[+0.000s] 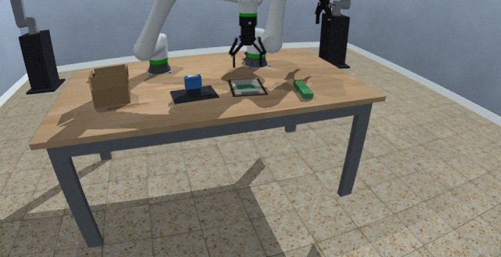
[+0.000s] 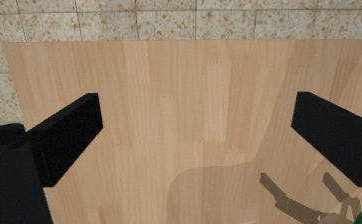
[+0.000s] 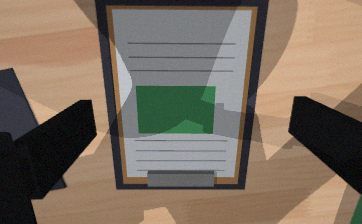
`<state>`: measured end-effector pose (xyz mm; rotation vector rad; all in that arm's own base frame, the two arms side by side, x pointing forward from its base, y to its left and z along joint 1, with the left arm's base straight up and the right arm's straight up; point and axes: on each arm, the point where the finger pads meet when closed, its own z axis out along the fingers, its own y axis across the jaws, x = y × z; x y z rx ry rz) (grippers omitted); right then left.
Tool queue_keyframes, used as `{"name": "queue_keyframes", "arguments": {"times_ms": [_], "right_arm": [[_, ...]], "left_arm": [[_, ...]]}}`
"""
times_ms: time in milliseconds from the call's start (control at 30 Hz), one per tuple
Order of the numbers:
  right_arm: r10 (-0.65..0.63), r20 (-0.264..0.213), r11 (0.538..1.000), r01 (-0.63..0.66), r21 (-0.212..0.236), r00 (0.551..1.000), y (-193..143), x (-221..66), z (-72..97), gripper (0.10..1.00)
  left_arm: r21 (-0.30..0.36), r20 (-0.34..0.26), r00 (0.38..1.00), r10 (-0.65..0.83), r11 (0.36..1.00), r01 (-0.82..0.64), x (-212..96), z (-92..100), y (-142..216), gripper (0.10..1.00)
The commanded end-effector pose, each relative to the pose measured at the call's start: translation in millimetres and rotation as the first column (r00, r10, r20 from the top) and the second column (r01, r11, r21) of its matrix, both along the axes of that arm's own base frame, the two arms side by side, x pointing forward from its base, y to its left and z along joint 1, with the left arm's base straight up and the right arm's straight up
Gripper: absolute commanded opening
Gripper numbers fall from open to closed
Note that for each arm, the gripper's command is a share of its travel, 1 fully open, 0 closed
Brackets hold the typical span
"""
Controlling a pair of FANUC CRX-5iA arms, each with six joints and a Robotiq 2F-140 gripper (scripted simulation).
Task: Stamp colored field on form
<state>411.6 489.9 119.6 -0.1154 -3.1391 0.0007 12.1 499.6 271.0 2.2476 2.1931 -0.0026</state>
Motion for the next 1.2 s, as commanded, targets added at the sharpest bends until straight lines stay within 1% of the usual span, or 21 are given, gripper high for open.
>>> {"name": "queue_keyframes", "arguments": {"times_ms": [0, 500, 800, 1000, 1067, 1167], "right_arm": [[0.004, 0.001, 1.000, -0.004, 0.001, 1.000, 0.3, 0.4, 1.6, 1.000], [0.068, 0.001, 0.998, -0.068, 0.001, 0.998, 0.7, 0.6, 5.3, 1.000], [0.161, 0.002, 0.987, -0.161, 0.001, 0.987, 1.1, 0.8, 10.8, 1.000], [0.246, 0.002, 0.969, -0.246, 0.001, 0.969, 1.5, 1.0, 15.9, 1.000], [0.246, 0.002, 0.969, -0.246, 0.001, 0.969, 1.5, 1.0, 15.9, 1.000], [0.294, 0.002, 0.956, -0.294, 0.001, 0.956, 1.7, 1.1, 18.9, 1.000]], "left_arm": [[0.002, 0.000, 1.000, 0.000, 1.000, 0.000, 0.2, 1.0, 0.3, 1.000], [0.002, 0.000, 1.000, 0.000, 1.000, 0.000, 0.2, 1.0, 0.3, 1.000], [0.002, 0.000, 1.000, 0.000, 1.000, 0.000, 0.2, 1.0, 0.3, 1.000], [0.002, 0.000, 1.000, 0.000, 1.000, 0.000, 0.2, 1.0, 0.3, 1.000], [0.002, 0.000, 1.000, 0.000, 1.000, 0.000, 0.2, 1.0, 0.3, 1.000], [0.002, 0.000, 1.000, 0.000, 1.000, 0.000, 0.2, 1.0, 0.3, 1.000]]}}
